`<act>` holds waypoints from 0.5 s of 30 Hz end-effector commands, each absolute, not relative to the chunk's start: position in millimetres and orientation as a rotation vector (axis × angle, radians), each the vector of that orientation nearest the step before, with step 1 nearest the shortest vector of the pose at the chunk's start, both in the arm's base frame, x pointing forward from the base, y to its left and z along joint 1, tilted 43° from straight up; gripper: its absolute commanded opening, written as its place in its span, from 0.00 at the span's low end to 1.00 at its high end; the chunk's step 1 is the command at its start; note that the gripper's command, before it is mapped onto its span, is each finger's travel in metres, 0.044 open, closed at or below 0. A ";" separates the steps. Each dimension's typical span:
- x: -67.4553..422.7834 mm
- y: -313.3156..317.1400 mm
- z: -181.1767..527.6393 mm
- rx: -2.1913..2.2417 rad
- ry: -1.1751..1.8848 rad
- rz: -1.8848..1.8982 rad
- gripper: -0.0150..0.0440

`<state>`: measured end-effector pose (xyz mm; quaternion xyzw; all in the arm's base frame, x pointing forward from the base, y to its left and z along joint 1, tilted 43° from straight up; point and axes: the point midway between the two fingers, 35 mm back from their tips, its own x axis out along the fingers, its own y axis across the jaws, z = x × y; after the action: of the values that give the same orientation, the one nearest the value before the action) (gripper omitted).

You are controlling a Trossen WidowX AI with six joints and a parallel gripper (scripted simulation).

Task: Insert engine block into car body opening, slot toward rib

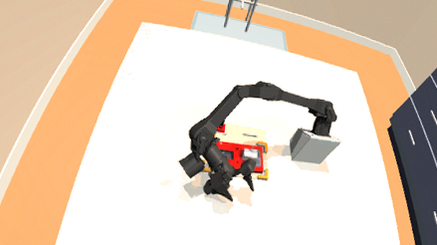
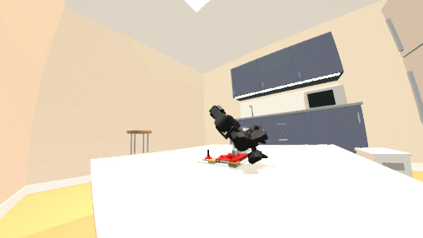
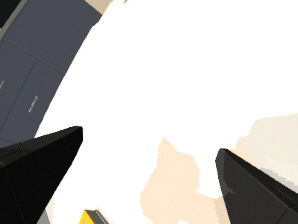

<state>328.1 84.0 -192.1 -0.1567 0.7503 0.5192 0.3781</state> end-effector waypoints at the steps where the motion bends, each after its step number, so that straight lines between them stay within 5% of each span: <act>1: 327.8 84.2 -192.2 -0.407 1.920 1.325 0.98; 15: 312.8 102.7 -193.3 -0.915 2.006 1.143 1.00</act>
<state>316.1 101.4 -193.9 -0.3151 0.7635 0.4556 0.3319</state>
